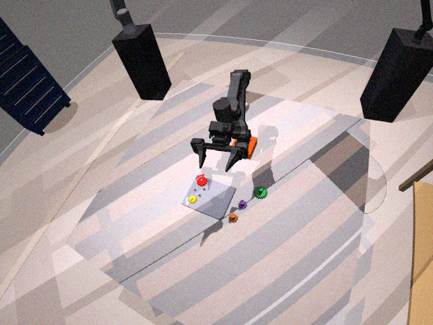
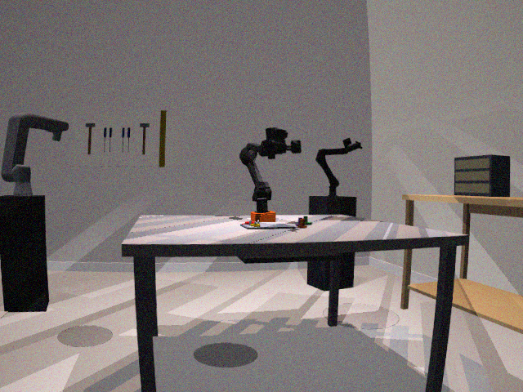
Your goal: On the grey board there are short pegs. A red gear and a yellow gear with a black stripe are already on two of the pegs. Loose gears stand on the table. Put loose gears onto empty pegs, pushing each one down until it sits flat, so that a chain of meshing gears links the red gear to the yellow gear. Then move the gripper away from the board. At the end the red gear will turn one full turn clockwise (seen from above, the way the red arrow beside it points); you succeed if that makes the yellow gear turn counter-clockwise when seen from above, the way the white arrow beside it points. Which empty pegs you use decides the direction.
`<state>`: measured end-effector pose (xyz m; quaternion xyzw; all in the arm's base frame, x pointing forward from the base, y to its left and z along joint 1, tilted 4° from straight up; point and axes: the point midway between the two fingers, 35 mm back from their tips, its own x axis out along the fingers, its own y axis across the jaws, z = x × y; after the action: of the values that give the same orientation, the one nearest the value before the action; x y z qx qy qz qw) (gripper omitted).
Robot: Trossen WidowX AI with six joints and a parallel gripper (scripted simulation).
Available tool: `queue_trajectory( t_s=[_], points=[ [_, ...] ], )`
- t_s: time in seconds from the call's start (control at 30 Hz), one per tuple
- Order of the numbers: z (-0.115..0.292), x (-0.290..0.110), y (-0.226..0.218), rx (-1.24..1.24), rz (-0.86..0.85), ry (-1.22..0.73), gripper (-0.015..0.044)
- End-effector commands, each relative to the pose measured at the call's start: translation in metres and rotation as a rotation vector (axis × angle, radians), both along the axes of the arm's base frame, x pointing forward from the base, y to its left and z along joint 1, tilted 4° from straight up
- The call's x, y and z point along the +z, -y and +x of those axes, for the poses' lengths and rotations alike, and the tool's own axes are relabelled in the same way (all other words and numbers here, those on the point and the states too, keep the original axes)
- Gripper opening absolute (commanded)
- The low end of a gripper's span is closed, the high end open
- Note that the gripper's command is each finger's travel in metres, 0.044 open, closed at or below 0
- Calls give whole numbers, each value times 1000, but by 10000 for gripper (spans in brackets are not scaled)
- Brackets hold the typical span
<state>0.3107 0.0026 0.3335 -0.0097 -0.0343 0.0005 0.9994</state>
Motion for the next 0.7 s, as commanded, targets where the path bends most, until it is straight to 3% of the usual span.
queue_trajectory(
  t_s=[0.0, 0.3, 0.67],
  points=[
    [2, -2, -1, 2, 6, -13, 426],
    [48, -124, -33, -16, 272, -654, 440],
    [8, -258, -57, -374, 390, -1452, 440]
  ],
)
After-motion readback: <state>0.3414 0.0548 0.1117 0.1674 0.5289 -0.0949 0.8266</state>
